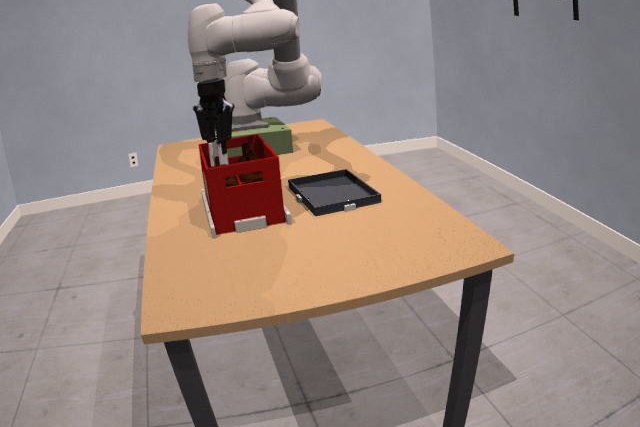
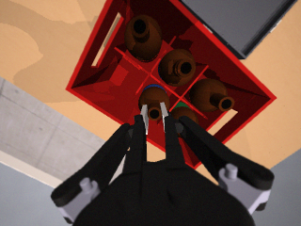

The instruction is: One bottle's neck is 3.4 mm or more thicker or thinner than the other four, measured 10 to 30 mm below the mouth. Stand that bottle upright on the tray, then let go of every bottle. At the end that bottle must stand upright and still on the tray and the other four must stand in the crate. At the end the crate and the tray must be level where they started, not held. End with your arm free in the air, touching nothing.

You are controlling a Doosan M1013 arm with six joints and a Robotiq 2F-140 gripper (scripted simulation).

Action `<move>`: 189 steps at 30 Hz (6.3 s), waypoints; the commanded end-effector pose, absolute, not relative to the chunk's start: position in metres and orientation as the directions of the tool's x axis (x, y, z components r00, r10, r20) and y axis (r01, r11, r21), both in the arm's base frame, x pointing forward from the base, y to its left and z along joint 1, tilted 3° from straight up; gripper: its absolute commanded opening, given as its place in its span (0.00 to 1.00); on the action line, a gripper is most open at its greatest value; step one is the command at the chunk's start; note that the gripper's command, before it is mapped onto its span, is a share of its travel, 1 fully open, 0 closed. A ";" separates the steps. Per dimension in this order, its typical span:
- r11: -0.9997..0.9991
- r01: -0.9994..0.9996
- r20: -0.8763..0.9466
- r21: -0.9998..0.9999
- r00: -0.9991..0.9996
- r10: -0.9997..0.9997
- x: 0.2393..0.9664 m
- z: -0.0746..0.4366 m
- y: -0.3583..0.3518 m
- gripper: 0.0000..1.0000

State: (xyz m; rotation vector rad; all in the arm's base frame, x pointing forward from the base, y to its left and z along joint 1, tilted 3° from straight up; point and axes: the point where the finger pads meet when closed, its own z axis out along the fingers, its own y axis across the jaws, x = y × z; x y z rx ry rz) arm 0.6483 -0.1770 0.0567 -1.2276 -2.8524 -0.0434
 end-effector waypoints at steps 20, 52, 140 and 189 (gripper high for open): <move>0.693 0.721 0.045 0.011 -0.693 0.720 0.648 0.053 -0.174 0.38; 0.693 0.721 0.045 0.011 -0.693 0.720 0.648 0.066 -0.175 0.38; 0.693 0.721 0.045 0.011 -0.693 0.720 0.645 0.145 -0.091 0.00; 0.693 0.721 0.045 0.011 -0.693 0.720 0.645 0.143 -0.091 0.38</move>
